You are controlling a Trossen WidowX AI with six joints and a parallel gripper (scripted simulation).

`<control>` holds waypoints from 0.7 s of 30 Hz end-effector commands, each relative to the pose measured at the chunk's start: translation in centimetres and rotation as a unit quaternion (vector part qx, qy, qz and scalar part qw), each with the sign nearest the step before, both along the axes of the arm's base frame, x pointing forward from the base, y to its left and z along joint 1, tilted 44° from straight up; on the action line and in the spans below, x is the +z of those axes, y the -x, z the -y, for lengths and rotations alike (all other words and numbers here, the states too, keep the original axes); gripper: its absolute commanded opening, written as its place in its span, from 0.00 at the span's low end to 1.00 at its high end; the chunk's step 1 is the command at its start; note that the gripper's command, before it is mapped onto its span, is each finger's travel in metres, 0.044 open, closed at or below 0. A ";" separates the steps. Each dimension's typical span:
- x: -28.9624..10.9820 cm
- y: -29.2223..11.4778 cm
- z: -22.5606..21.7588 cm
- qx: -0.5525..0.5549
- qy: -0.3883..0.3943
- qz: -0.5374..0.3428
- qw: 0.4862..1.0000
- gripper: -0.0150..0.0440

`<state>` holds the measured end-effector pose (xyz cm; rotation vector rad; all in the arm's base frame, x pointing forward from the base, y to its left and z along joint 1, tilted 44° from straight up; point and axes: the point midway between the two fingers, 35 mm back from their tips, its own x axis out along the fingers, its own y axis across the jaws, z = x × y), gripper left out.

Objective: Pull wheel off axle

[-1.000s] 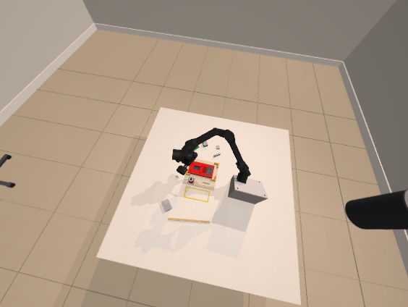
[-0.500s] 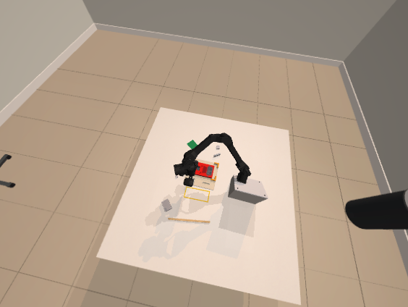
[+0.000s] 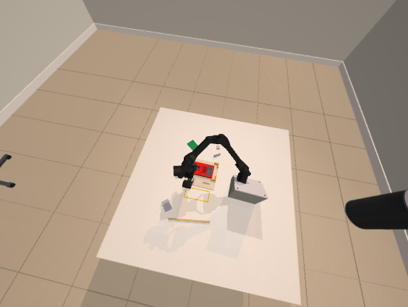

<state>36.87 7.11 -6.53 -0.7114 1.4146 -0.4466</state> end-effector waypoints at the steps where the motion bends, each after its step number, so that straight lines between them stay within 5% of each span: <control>1: -2.1 0.3 2.4 -0.001 0.009 -0.011 1.000 0.76; 6: -2.1 0.3 2.4 -0.001 0.009 -0.011 1.000 0.76; 10: -1.9 0.3 2.2 -0.006 0.006 -0.011 1.000 0.58; 18: -1.9 0.3 2.2 -0.006 0.006 -0.011 1.000 0.49; 21: -1.8 0.3 2.2 -0.006 0.006 -0.011 1.000 0.36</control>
